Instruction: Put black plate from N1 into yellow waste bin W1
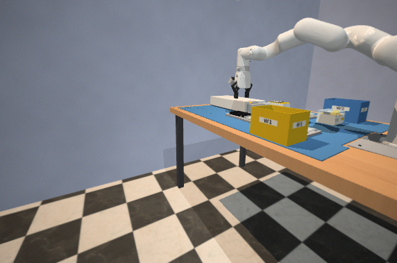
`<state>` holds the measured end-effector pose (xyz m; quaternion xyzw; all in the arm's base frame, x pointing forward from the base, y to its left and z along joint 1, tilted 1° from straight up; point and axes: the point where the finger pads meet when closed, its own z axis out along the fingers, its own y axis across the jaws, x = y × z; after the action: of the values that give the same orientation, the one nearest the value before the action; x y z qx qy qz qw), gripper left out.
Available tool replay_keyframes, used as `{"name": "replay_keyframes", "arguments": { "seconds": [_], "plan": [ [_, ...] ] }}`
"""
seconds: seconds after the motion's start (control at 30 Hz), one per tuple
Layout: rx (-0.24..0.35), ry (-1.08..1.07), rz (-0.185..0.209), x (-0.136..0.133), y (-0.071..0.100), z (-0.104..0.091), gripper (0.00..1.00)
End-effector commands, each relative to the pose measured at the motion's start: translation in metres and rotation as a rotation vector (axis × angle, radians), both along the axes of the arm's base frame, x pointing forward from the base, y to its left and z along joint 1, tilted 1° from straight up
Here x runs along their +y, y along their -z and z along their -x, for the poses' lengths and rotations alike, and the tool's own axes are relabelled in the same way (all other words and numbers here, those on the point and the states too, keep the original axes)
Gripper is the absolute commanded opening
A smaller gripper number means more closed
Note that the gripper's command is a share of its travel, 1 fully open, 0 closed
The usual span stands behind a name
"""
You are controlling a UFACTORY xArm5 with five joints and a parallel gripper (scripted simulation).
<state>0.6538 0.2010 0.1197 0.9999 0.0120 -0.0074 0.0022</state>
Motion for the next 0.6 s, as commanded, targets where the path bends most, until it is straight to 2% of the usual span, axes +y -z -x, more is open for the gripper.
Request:
{"name": "replay_keyframes", "arguments": {
  "seconds": [0.0,0.57],
  "plan": [
    [-0.006,0.000,-0.002,0.000,0.004,-0.001,1.00],
    [-0.006,0.000,-0.002,0.001,0.029,-0.001,1.00]
  ]
}}
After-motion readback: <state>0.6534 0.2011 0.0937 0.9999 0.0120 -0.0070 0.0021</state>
